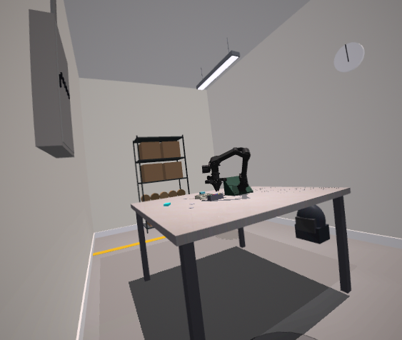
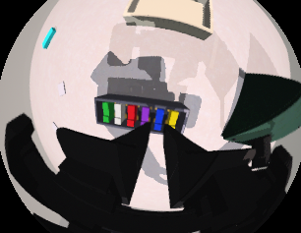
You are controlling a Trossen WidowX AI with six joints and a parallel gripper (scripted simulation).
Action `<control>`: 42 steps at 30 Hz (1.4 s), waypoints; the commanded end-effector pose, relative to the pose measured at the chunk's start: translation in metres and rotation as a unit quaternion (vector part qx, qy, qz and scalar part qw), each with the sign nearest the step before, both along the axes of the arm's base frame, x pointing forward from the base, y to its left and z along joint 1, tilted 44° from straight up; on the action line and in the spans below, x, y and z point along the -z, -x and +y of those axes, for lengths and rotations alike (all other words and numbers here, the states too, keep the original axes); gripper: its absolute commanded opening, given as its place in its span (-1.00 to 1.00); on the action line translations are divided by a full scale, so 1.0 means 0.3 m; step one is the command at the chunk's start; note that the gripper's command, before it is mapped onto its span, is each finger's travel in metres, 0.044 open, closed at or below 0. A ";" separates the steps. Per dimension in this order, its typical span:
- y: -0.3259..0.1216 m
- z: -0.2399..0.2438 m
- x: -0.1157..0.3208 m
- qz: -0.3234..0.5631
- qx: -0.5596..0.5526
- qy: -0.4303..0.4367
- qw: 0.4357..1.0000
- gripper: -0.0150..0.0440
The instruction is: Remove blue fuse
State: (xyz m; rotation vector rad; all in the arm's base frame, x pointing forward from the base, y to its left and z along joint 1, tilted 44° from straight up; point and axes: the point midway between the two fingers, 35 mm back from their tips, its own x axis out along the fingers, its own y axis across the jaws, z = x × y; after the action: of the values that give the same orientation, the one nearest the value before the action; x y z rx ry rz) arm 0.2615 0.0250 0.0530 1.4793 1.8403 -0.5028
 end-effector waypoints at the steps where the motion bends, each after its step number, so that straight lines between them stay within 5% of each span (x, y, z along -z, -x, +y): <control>1: 0.008 0.016 0.013 0.005 0.001 -0.003 1.000 -0.26; 42: 0.017 0.062 0.062 0.005 0.001 -0.004 1.000 -0.26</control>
State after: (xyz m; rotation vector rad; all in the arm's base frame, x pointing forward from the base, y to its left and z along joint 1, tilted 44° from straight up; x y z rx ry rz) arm 0.2580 0.0416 0.0357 1.4792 1.8436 -0.5014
